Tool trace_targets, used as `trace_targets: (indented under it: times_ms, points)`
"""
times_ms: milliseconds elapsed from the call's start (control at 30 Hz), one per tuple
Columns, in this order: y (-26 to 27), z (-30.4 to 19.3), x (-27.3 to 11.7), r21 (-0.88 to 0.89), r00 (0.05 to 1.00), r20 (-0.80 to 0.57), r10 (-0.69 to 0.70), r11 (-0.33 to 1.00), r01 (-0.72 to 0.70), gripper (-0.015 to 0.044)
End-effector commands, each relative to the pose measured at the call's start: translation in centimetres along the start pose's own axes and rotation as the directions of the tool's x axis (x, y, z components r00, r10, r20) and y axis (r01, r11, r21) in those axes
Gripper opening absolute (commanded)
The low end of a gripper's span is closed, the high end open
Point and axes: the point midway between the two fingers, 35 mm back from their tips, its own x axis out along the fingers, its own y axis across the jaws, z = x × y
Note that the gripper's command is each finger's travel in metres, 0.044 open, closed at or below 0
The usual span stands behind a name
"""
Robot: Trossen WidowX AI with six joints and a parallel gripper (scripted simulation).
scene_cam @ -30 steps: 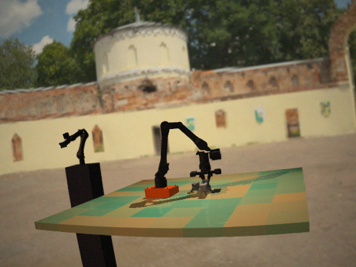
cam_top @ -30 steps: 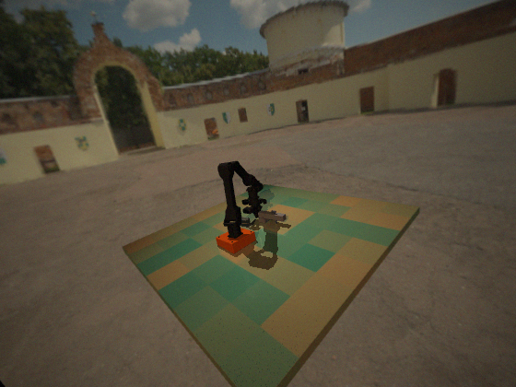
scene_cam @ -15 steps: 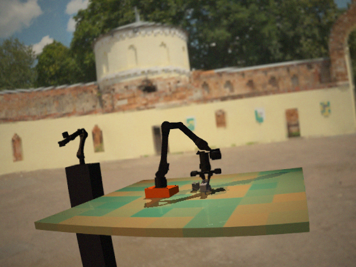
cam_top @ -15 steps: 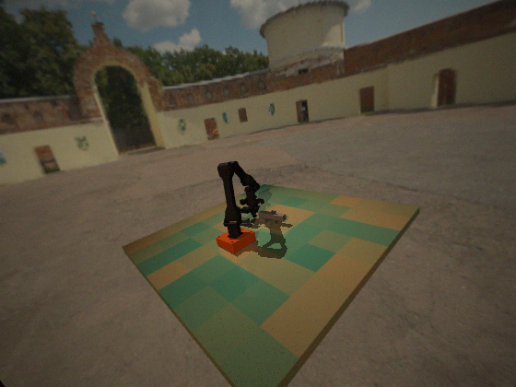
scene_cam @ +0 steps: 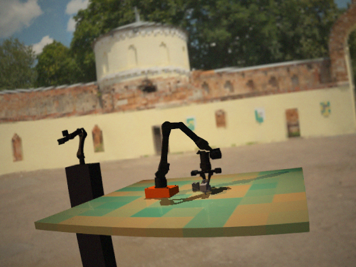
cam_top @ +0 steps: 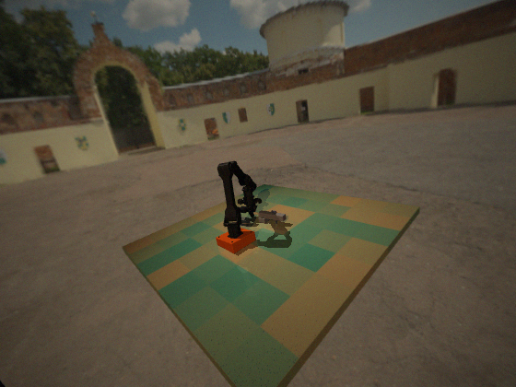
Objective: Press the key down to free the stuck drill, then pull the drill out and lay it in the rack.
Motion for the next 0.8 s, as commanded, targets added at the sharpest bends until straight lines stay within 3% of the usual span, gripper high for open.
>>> trace_targets:
  times_ms: [0, 467, 767]
  points:
    - [-0.01, -0.13, 0.0, 0.001, 1.0, 0.0, 0.0, 1.0, 0.0, 0.0079]
    - [-0.06, -0.52, 0.1, 0.004, 1.0, 0.0, -0.004, 1.0, 0.004, 0.044]
    - [-0.13, -1.0, 0.22, 0.004, 1.0, -0.001, -0.004, 1.0, 0.004, 0.044]
